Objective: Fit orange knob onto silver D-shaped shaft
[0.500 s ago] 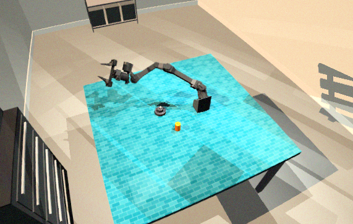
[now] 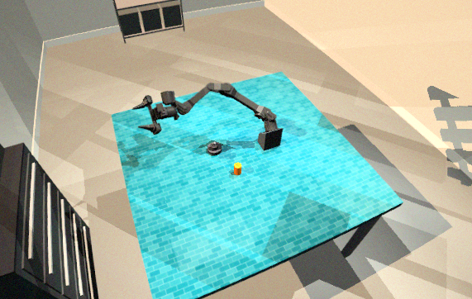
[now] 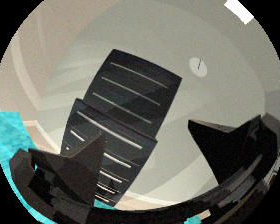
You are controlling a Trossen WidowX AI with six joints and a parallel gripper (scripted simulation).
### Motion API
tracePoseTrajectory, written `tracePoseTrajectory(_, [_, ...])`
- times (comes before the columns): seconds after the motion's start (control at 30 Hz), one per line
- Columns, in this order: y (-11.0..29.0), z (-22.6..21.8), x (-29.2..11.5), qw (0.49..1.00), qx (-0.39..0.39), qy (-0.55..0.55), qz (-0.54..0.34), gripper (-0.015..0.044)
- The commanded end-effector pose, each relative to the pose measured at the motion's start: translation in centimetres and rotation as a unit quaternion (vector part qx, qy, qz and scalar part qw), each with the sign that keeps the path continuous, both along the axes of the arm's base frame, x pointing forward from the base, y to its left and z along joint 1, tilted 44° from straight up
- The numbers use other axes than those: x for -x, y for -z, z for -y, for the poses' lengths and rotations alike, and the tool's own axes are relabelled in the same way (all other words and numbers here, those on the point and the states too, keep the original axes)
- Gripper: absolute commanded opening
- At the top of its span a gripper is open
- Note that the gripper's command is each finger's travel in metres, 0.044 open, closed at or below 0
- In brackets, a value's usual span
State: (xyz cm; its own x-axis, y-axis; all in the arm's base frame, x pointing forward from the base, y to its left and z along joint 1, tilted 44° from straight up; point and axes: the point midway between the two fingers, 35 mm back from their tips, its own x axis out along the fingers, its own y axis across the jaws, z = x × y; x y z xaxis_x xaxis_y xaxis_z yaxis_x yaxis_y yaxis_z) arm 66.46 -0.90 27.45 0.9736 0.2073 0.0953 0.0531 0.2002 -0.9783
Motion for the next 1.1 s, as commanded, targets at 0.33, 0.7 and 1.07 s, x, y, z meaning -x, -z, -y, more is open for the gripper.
tracePoseTrajectory(0.33, [20.8,-10.5,6.7,0.91,-0.092,0.076,-0.397,0.044])
tracePoseTrajectory(0.7, [31.3,-13.6,21.4,0.759,0.001,0.214,-0.615,0.044])
tracePoseTrajectory(1.07, [31.8,-10.4,37.7,0.589,0.24,0.376,-0.674,0.044])
